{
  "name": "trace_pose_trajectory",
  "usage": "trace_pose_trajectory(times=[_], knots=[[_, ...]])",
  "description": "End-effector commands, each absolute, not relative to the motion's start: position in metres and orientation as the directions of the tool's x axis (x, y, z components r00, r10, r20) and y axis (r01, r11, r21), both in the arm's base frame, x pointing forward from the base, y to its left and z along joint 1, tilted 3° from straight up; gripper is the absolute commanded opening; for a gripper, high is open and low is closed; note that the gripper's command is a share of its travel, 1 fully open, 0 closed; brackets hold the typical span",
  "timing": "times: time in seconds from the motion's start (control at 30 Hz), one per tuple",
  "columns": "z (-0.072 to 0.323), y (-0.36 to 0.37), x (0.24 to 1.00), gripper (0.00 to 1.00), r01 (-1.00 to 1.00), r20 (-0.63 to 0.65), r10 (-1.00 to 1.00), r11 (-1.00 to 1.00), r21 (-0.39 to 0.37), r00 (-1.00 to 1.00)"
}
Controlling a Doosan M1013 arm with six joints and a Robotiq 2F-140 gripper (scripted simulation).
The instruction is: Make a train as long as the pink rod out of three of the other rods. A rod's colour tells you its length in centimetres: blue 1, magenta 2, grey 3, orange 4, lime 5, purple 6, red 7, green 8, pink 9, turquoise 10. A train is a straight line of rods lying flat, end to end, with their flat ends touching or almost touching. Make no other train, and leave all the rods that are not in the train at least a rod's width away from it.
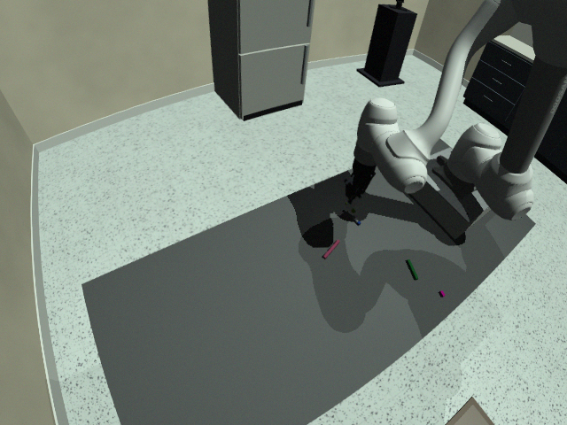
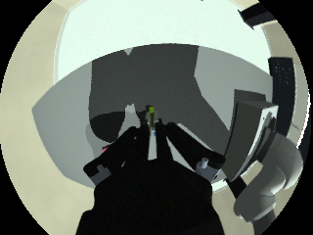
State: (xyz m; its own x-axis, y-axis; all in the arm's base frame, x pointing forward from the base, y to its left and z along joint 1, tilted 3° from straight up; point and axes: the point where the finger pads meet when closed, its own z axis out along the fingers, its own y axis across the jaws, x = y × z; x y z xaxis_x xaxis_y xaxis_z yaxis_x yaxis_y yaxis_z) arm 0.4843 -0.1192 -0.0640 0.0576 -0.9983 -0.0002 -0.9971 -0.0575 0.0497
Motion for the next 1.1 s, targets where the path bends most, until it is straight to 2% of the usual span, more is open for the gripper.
trace_pose_trajectory(times=[0.0,1.07], knots=[[-0.0787,-0.1209,0.4839,0.12,-0.997,0.003,-0.998,-0.058,0.048,0.059],[-0.0831,-0.121,0.4837,0.12,-0.997,0.003,-0.998,-0.058,0.048,0.059]])
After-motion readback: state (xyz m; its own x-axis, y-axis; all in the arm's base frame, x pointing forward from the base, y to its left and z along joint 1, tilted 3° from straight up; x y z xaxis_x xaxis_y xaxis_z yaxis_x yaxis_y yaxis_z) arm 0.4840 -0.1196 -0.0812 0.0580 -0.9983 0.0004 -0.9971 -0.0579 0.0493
